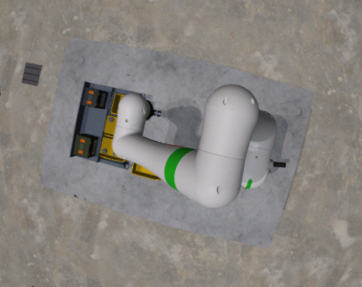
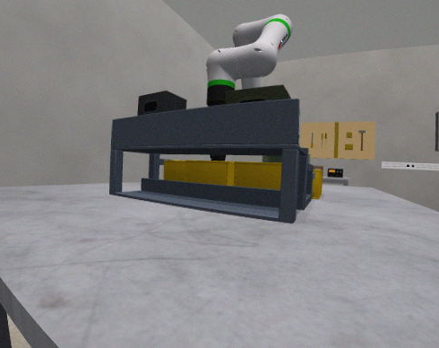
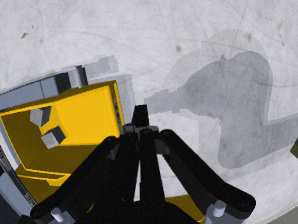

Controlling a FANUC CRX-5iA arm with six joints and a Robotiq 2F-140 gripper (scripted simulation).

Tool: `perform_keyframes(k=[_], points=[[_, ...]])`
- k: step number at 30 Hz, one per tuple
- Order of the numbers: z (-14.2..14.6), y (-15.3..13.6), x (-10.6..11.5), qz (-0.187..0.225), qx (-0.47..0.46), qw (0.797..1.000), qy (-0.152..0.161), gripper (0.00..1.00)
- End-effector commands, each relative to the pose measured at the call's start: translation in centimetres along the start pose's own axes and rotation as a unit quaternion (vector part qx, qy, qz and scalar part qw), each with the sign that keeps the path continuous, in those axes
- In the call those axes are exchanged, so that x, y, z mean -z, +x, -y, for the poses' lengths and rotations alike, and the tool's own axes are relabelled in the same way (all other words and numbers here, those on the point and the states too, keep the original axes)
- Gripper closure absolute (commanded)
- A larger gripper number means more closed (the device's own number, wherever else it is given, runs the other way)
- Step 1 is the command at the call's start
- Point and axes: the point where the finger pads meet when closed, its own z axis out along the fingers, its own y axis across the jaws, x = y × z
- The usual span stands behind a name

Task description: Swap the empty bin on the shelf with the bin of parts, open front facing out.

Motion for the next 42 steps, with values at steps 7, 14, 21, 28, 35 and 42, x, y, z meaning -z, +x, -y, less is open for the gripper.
perform_keyframes(k=[7,14,21,28,35,42], points=[[0.08,0.02,-0.68,0.0,0.0,1.0,0.001,0.9],[0.08,0.02,-0.76,0.0,0.0,1.0,0.001,0.9],[0.08,0.02,-0.76,0.0,0.0,1.0,0.001,0.9],[0.09,0.02,-0.76,0.0,0.0,1.0,0.001,0.9],[0.14,0.03,-0.76,0.0,0.0,1.0,0.001,0.9],[0.16,0.04,-0.76,0.0,0.0,1.0,0.001,0.9]])
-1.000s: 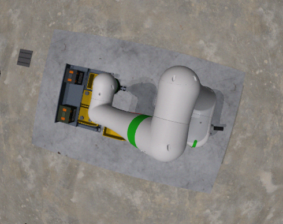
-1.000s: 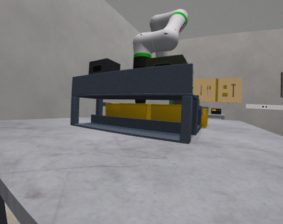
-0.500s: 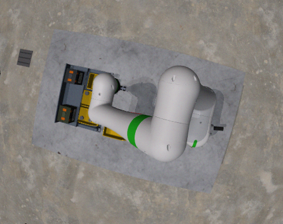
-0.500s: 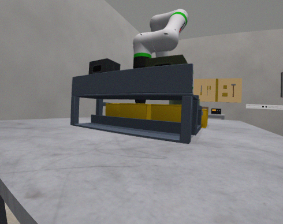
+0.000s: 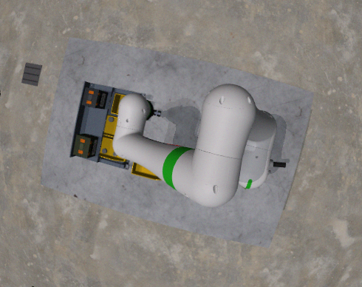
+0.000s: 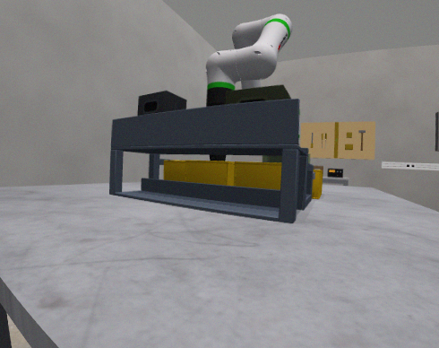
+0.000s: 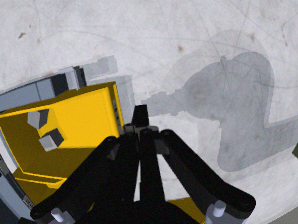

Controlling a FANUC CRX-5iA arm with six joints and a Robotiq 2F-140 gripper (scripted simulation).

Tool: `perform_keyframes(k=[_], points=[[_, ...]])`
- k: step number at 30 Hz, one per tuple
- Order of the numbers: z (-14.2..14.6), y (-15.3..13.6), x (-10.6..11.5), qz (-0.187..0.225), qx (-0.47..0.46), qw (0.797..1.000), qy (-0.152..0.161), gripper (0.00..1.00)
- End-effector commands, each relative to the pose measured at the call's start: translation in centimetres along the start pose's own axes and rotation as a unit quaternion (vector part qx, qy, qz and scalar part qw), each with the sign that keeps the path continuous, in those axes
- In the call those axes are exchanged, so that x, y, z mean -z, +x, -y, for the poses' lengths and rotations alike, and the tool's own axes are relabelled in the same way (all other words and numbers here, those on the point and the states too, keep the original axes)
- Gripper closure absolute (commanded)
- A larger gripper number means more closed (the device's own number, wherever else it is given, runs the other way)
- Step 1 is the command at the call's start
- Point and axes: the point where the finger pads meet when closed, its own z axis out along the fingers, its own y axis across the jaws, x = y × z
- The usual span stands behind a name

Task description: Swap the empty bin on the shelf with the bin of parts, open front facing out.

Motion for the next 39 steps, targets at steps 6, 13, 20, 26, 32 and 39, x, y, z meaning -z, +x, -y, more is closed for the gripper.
perform_keyframes(k=[6,13,20,26,32,39], points=[[0.1,0.0,0.1,0.0,0.0,1.0,0.001,0.9],[0.1,0.0,0.1,0.0,0.0,1.0,0.001,0.9],[0.4,0.0,0.1,0.0,0.0,1.0,0.001,0.9],[1.4,0.0,0.1,0.0,0.0,1.0,0.001,0.9],[1.8,0.0,0.1,0.0,0.0,1.0,0.001,0.9],[1.8,0.0,0.1,0.0,0.0,1.0,0.001,0.9]])
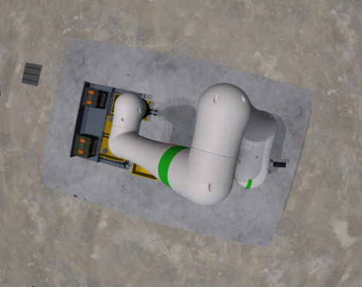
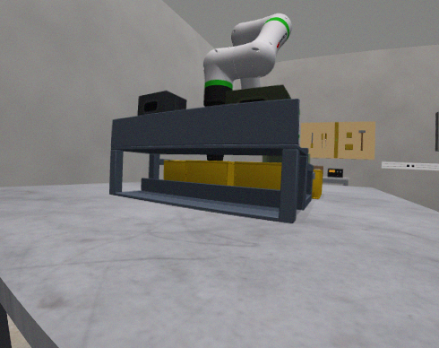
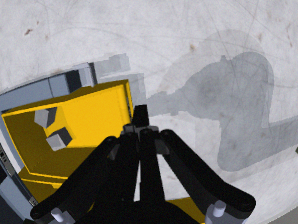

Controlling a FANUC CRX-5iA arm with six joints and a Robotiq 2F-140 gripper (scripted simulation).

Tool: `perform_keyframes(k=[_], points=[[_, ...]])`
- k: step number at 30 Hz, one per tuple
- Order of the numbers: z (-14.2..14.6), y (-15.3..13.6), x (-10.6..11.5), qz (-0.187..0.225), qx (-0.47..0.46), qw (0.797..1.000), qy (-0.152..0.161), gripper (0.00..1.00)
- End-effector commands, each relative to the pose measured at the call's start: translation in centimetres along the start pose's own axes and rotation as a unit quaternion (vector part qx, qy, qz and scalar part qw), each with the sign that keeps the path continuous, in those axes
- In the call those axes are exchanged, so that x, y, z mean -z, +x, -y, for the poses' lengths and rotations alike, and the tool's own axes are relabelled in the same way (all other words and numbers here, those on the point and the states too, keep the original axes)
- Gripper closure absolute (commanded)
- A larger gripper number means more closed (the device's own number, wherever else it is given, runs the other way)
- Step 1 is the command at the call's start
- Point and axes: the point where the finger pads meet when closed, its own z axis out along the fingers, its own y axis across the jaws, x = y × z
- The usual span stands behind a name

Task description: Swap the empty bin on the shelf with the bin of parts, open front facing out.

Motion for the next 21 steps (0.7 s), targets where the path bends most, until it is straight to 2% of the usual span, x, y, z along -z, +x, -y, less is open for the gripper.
perform_keyframes(k=[1,21], points=[[0.08,0.02,0.07,0.0,0.0,1.0,0.001,0.9],[0.45,0.02,0.07,0.0,0.0,1.0,0.001,0.9]])
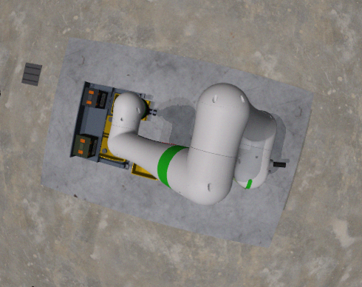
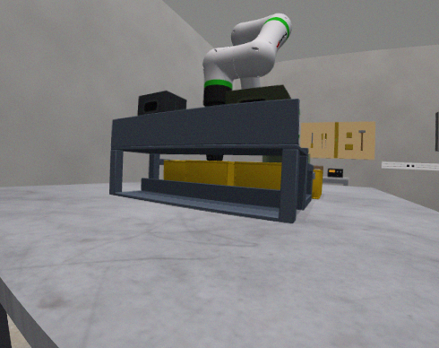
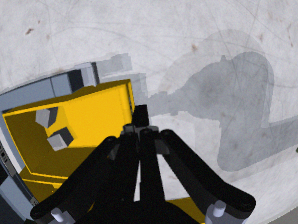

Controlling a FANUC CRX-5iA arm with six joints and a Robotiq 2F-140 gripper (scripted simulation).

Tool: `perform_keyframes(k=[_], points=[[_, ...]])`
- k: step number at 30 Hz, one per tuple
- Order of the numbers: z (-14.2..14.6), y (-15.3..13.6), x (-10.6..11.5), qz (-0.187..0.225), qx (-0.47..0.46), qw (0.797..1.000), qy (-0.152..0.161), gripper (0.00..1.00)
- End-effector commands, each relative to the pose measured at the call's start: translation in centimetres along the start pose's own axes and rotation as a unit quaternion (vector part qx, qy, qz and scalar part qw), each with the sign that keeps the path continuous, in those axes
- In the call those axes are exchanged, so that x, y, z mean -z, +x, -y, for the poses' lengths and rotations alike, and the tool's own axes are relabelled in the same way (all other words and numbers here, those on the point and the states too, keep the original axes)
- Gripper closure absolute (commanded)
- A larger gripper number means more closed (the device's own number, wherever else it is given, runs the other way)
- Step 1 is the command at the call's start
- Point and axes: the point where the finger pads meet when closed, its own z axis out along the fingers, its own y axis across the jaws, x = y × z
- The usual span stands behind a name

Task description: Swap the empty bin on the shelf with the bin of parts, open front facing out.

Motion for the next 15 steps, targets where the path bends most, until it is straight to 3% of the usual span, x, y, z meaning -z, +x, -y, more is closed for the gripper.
perform_keyframes(k=[1,15], points=[[0.2,0.0,0.1,0.0,0.0,1.0,0.001,0.9],[1.5,0.0,0.1,0.0,0.0,1.0,0.001,0.9]])
